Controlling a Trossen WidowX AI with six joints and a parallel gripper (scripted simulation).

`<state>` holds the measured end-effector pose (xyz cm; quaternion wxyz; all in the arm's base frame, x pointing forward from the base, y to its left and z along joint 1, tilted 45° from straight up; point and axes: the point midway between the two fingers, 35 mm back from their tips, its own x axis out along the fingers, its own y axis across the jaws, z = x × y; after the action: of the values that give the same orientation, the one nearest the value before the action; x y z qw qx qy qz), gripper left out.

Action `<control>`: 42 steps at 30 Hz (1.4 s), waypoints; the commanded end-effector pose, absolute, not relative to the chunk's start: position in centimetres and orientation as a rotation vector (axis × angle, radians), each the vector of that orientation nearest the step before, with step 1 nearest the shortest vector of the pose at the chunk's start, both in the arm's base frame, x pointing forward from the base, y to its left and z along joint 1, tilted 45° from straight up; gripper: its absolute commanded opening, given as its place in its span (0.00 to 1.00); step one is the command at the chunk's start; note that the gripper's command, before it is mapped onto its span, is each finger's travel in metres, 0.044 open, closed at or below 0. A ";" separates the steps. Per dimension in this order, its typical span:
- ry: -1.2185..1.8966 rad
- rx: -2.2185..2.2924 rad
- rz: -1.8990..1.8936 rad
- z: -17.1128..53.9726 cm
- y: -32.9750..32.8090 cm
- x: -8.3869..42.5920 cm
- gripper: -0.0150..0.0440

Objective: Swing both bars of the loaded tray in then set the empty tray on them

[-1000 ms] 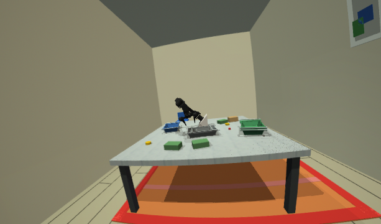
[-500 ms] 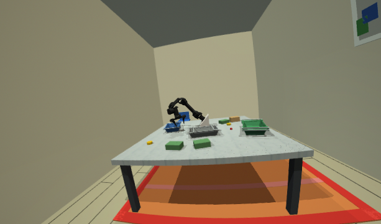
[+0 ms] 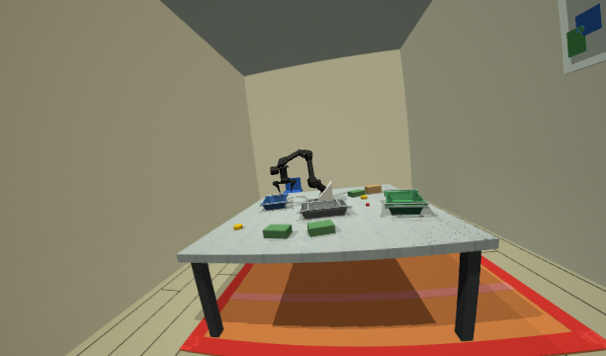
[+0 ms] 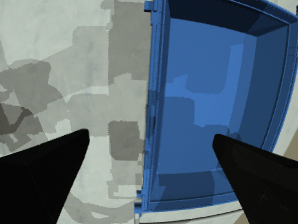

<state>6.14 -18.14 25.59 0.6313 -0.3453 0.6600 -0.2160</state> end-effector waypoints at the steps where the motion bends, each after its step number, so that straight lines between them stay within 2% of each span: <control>1: 1.518 -0.809 -0.489 25.3 -18.2 5.7 1.00; 28: 1.528 -0.791 -0.476 19.7 -24.5 5.8 1.00; 42: 1.528 -0.791 -0.476 19.7 -24.5 5.8 0.67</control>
<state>5.71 -24.44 19.67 0.6272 -0.3426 0.6673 -0.2097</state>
